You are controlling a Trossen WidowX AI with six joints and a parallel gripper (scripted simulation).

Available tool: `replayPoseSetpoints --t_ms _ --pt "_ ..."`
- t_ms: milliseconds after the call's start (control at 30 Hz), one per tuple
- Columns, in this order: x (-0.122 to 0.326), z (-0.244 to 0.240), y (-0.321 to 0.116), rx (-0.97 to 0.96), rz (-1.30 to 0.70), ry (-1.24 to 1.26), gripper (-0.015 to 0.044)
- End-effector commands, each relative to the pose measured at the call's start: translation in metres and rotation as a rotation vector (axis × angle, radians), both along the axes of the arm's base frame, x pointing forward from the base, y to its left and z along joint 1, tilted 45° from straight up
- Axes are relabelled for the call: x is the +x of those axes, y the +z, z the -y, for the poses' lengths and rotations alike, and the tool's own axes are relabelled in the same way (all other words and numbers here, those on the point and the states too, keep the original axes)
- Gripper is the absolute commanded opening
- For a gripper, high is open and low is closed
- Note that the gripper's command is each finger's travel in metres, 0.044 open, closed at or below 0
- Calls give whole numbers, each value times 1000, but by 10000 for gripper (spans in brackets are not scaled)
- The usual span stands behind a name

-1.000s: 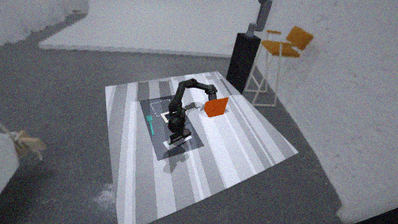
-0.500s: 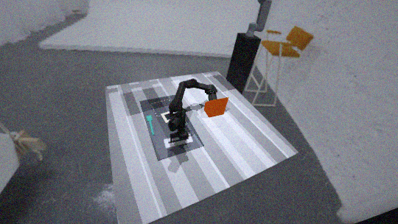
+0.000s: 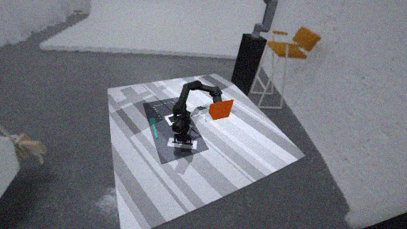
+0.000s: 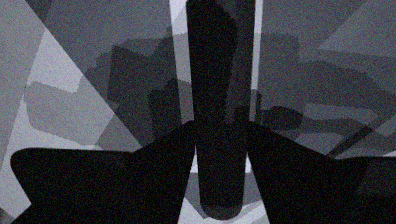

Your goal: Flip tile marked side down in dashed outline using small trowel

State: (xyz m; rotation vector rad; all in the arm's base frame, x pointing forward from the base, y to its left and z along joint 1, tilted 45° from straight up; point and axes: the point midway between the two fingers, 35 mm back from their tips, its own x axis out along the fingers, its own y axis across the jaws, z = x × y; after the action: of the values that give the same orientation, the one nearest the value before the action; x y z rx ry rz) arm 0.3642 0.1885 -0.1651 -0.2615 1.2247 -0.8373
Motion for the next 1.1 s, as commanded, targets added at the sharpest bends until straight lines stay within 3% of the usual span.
replayPoseSetpoints --t_ms 0,333,733,900,1067 --pt "1 1 0 12 107 -111 130" --pt "1 1 0 37 293 -306 130" --pt "1 1 0 38 296 -309 130" --pt "1 1 0 38 296 -309 261" --pt "1 1 0 38 296 -309 270"
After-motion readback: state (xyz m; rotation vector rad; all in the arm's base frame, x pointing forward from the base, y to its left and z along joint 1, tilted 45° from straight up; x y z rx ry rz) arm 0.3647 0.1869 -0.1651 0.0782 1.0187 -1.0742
